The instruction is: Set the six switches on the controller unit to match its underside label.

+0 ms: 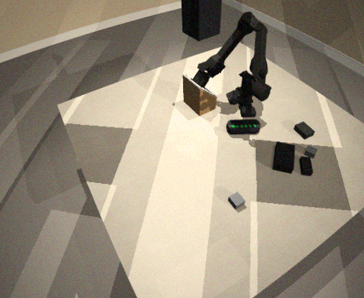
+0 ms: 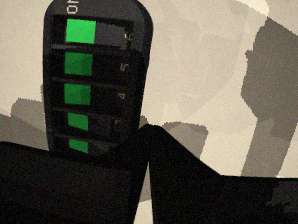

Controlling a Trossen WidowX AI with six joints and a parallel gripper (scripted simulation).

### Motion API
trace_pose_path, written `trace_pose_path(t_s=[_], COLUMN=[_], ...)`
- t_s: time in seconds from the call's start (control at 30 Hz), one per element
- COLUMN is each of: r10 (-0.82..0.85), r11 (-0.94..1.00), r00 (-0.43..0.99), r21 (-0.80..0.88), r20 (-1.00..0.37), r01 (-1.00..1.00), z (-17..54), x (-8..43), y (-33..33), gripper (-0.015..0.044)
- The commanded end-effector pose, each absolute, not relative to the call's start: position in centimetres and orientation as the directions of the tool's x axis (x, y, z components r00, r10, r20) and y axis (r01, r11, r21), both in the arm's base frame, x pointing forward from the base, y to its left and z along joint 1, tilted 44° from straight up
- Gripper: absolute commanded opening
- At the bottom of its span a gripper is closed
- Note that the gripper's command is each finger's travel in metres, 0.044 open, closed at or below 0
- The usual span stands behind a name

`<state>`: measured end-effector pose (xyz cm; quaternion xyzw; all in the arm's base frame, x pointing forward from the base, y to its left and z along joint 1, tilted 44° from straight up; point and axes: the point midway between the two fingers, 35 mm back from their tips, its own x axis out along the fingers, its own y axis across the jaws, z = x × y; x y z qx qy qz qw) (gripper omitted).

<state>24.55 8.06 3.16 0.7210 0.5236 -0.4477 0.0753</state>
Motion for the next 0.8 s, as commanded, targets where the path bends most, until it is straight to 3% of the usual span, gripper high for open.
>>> trace_pose_path(t_s=[0.0, 0.17, 0.6, 0.77], r10=[0.688, 0.688, 0.686, 0.686], r11=[-0.439, -0.44, -0.441, -0.441], r00=[0.051, 0.051, 0.05, 0.05], r21=[-0.36, -0.36, -0.36, -0.36], r20=[-0.724, -0.724, -0.726, -0.726], r01=[0.823, 0.823, 0.822, 0.822], z=[3.2, 3.2, 6.8, 6.8], x=[24.6, 24.6, 24.3, 24.3], y=[8.1, 8.1, 4.6, 4.6], gripper=[0.0, 0.0, 0.0341, 0.021])
